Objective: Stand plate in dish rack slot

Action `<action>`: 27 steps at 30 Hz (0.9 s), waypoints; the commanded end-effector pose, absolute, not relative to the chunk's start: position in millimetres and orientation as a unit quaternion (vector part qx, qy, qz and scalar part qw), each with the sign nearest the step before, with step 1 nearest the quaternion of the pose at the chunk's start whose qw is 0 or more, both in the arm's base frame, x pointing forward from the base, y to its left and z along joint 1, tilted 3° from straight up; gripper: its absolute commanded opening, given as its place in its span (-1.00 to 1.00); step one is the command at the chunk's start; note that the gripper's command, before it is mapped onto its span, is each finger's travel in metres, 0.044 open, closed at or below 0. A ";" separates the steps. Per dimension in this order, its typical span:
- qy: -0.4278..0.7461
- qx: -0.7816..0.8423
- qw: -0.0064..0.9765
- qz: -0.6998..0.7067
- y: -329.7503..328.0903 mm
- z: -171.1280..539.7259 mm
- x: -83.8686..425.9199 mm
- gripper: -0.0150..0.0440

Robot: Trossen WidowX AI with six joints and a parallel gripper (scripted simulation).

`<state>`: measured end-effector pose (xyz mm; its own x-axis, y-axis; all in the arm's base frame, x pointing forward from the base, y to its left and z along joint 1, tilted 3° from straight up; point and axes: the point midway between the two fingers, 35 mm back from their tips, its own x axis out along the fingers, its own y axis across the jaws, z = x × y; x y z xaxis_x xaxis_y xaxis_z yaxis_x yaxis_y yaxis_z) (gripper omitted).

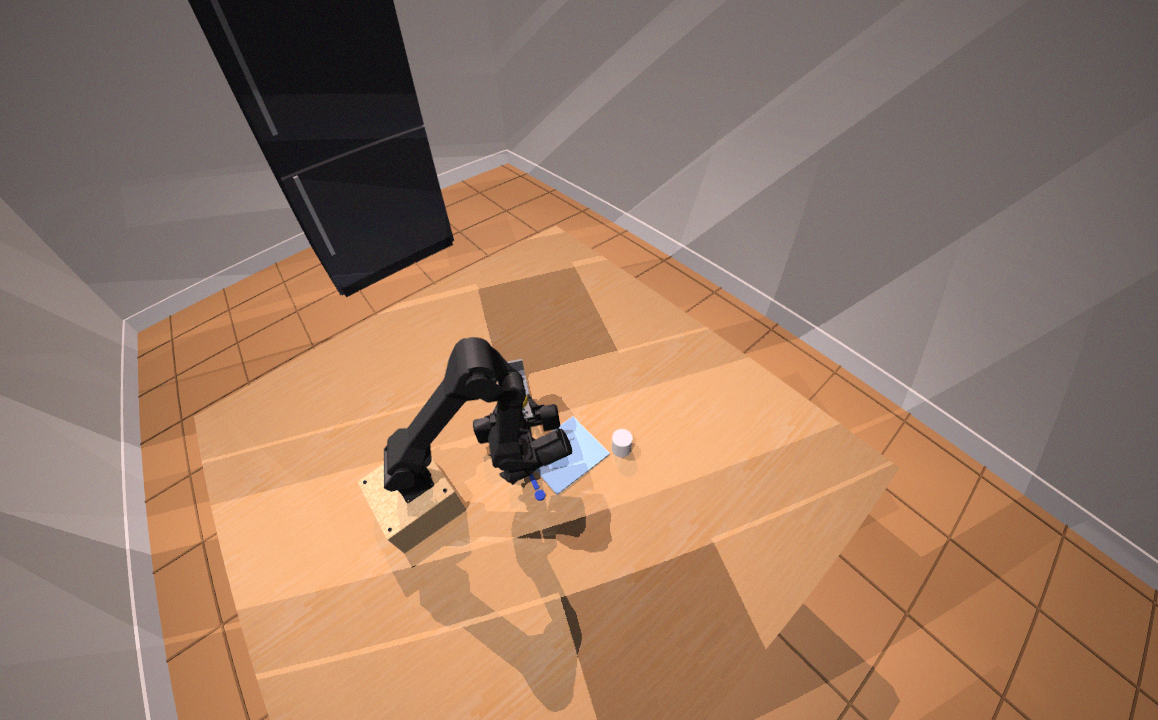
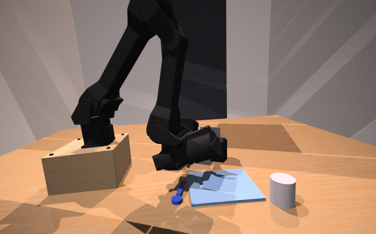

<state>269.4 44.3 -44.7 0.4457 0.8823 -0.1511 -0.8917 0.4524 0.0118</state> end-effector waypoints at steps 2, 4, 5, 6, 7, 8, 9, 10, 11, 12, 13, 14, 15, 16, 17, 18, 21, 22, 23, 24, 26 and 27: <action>0.068 -0.035 0.849 0.522 44.3 -44.7 269.4 0.13; 0.068 -0.035 0.849 0.522 44.3 -44.7 269.4 0.31; 0.068 -0.035 0.849 0.522 44.3 -44.7 269.4 0.40; 0.068 -0.035 0.849 0.522 44.3 -44.7 269.4 0.49; 0.068 -0.035 0.849 0.522 44.3 -44.7 269.4 0.58; 0.068 -0.035 0.849 0.522 44.3 -44.7 269.4 0.67; 0.068 -0.035 0.849 0.522 44.3 -44.7 269.4 0.75; 0.068 -0.035 0.849 0.522 44.3 -44.7 269.4 0.84; 0.068 -0.035 0.849 0.522 44.3 -44.7 269.4 0.86; 0.068 -0.035 0.849 0.522 44.3 -44.7 269.4 0.86; 0.068 -0.035 0.849 0.522 44.3 -44.7 269.4 0.86; 0.068 -0.035 0.849 0.522 44.3 -44.7 269.4 0.86; 0.068 -0.035 0.849 0.522 44.3 -44.7 269.4 0.86; 0.068 -0.035 0.849 0.522 44.3 -44.7 269.4 0.86; 0.068 -0.035 0.849 0.522 44.3 -44.7 269.4 0.86; 0.068 -0.035 0.849 0.522 44.3 -44.7 269.4 0.86; 0.073 -0.029 0.849 0.523 42.7 -32.8 273.2 0.86; 0.076 -0.025 0.849 0.523 41.8 -24.3 275.2 0.86; 0.080 -0.022 0.848 0.523 41.1 -15.6 276.8 0.86; 0.083 -0.018 0.848 0.524 40.6 -6.7 278.0 0.86; 0.088 -0.013 0.847 0.525 40.1 12.1 279.2 0.86; 0.087 -0.012 0.846 0.526 40.1 22.0 279.2 0.86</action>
<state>274.3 42.3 -8.8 0.4348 0.8869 -0.1561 -0.8902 0.4495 0.0740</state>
